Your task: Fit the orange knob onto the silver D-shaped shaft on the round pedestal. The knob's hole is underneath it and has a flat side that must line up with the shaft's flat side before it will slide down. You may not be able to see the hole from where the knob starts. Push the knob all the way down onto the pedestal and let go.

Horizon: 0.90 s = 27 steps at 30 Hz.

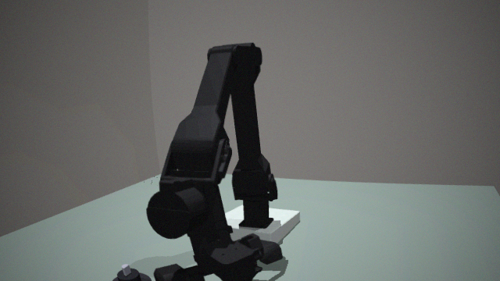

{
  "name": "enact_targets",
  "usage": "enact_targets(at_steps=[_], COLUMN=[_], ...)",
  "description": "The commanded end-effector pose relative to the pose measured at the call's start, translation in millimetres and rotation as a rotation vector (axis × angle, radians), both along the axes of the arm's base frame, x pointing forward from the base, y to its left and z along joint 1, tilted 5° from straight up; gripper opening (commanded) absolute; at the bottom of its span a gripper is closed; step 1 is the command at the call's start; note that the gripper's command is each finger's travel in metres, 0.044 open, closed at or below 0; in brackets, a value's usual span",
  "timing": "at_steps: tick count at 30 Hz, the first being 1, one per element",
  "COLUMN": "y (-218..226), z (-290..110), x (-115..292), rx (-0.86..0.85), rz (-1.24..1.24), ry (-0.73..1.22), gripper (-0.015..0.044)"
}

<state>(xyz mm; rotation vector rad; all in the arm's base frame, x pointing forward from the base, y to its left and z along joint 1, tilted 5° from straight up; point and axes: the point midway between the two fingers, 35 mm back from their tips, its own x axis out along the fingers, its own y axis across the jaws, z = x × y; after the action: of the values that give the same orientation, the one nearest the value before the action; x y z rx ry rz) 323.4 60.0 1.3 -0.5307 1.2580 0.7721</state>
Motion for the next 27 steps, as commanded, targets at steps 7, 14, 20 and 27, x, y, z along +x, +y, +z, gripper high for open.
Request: enact_targets(at_steps=[7,14,20,27], y=[-7,-12,-17,-22], z=[4,6,7,8], x=[-6,-10,-13,-17], rx=[0.116,0.191,0.256,0.329], rz=[-0.005,-0.010,-0.015,-0.020], ry=[-0.100,-0.165,-0.219,-0.281], gripper=[0.0181,0.0181,0.0181,0.0181])
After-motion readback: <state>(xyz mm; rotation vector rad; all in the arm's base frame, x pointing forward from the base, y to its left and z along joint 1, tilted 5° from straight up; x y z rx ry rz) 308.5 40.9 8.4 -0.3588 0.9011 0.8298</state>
